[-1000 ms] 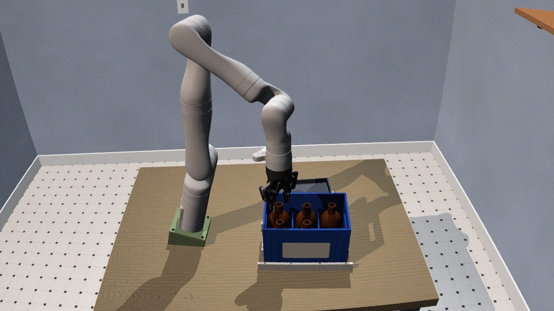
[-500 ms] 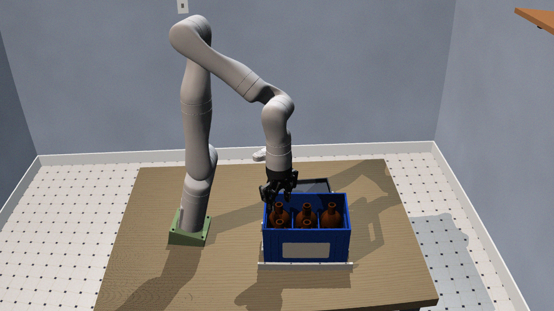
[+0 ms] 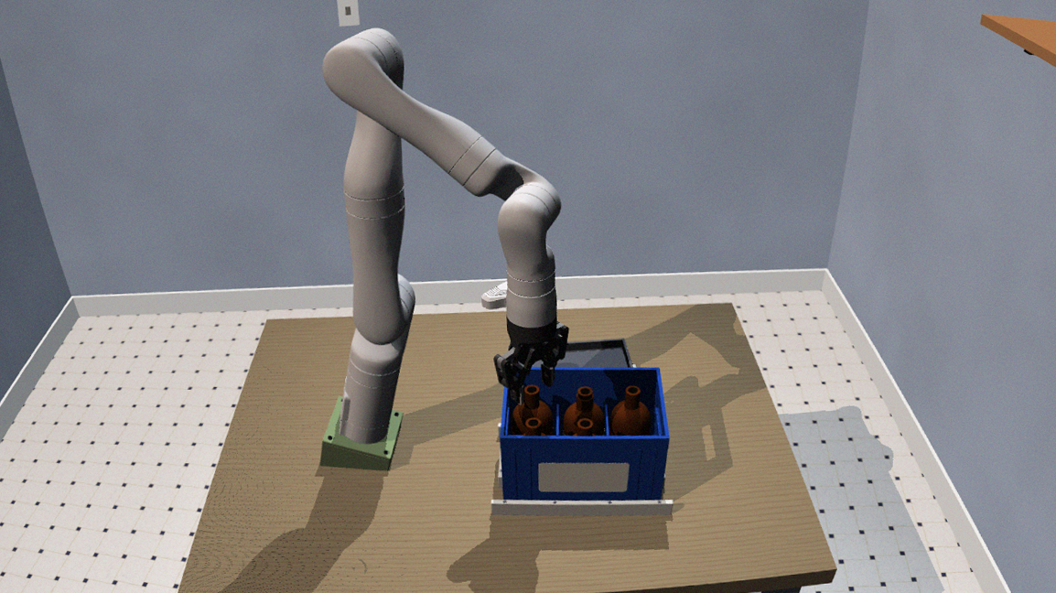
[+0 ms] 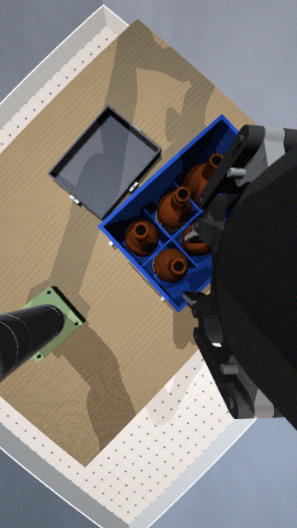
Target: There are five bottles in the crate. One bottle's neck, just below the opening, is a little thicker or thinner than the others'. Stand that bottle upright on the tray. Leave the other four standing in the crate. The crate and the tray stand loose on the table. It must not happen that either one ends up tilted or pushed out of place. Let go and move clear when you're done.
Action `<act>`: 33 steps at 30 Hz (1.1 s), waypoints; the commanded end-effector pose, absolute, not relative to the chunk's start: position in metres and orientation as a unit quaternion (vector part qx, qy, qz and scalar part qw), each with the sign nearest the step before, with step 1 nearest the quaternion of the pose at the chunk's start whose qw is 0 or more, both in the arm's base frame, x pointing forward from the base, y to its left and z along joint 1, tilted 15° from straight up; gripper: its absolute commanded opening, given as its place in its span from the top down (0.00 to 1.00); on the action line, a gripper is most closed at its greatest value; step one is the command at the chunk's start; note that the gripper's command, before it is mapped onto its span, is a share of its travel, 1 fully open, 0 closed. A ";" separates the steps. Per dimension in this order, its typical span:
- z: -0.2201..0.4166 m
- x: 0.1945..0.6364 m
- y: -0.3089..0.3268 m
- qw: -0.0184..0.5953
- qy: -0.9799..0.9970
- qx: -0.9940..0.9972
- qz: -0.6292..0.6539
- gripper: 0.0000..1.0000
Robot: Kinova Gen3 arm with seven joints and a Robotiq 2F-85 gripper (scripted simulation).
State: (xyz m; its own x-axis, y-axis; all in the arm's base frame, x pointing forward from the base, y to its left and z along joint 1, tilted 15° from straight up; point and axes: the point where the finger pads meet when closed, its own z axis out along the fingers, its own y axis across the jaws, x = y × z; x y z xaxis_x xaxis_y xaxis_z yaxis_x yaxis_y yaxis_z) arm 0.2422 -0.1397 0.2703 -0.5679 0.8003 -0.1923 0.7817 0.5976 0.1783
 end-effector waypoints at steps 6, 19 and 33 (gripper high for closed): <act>0.265 0.243 -0.140 0.127 0.885 0.447 0.036 0.36; 0.252 0.247 -0.141 0.127 0.885 0.447 0.036 0.36; 0.237 0.251 -0.141 0.127 0.885 0.447 0.036 0.36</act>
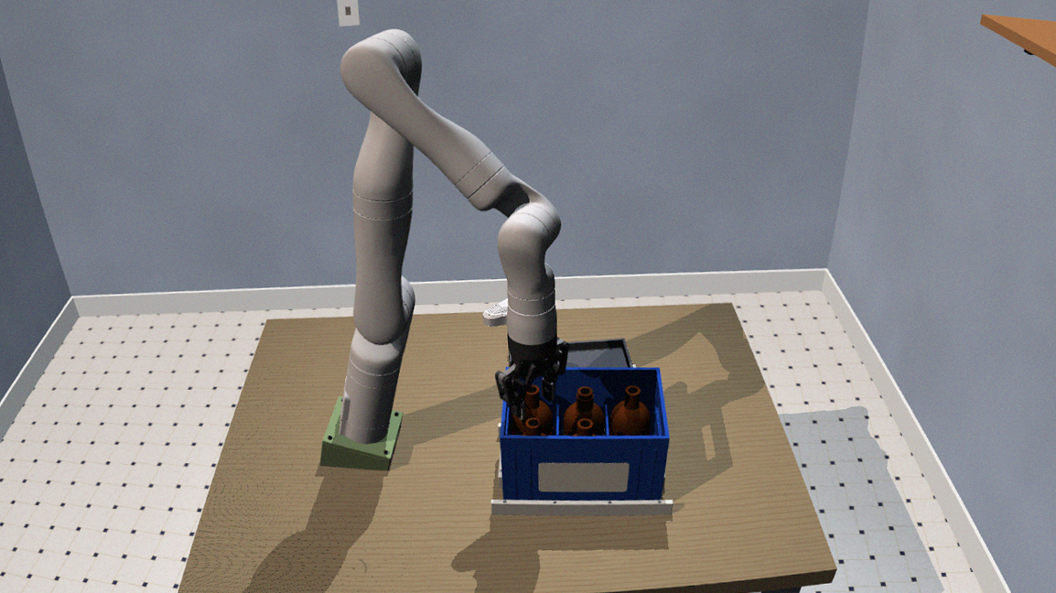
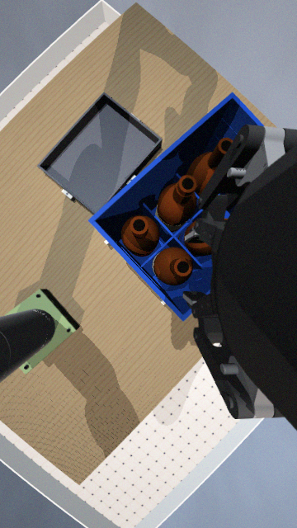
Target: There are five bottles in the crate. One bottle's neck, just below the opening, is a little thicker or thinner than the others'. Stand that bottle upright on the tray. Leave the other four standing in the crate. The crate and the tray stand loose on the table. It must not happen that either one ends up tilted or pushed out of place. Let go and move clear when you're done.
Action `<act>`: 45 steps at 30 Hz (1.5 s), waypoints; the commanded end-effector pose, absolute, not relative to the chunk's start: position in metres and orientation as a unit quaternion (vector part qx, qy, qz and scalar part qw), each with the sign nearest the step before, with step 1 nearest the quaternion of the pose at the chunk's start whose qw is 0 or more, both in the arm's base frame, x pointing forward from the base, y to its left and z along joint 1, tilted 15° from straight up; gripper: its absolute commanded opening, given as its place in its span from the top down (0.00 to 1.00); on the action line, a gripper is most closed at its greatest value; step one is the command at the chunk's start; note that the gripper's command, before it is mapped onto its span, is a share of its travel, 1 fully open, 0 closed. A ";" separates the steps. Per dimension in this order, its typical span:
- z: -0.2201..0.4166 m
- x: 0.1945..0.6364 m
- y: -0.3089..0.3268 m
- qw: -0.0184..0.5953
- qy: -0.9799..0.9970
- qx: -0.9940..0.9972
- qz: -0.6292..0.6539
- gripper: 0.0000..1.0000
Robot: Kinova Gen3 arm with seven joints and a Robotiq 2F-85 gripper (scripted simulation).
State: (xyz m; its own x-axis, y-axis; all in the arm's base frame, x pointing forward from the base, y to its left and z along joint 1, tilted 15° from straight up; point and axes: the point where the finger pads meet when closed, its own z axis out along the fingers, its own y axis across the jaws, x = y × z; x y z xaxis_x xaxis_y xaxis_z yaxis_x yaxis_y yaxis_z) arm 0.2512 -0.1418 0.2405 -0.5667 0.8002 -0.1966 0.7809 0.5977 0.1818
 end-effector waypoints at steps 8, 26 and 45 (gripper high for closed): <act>0.232 0.252 -0.142 0.127 0.885 0.447 0.036 0.36; 0.230 0.253 -0.142 0.127 0.885 0.447 0.036 0.36; 0.230 0.253 -0.142 0.127 0.885 0.447 0.036 0.36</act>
